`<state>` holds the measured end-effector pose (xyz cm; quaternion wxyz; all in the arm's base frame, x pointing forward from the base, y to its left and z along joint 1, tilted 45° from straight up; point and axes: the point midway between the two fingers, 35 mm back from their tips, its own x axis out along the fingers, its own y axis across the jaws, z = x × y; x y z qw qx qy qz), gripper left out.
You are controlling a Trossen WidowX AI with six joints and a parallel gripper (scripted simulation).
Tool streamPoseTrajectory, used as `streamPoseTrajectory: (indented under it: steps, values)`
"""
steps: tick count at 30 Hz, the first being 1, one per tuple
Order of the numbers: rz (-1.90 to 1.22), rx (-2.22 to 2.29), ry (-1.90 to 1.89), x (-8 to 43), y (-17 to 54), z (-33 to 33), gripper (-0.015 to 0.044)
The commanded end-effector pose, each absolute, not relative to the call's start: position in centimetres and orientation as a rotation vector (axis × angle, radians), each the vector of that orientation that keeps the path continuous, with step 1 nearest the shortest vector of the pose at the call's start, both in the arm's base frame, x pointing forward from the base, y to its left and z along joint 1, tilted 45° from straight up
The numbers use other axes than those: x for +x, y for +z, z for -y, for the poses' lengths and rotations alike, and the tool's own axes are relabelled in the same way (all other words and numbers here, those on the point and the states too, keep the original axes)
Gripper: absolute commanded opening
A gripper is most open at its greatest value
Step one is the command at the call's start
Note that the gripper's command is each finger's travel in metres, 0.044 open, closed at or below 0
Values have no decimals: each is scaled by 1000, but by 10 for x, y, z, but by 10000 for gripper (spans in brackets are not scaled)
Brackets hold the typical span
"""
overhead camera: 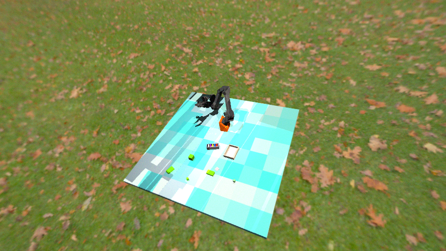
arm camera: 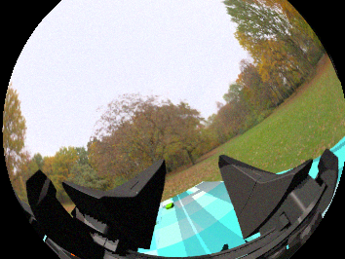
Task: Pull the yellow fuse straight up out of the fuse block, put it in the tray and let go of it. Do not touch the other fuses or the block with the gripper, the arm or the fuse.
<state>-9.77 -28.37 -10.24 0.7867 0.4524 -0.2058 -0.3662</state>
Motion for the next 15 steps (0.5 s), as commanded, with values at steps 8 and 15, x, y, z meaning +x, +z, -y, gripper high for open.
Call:
streamPoseTrajectory:
  steps: [8,15]
  values:
    - [264,979,-779,-64,-115,332,72]
    - [-14,930,-673,12,-120,371,72]
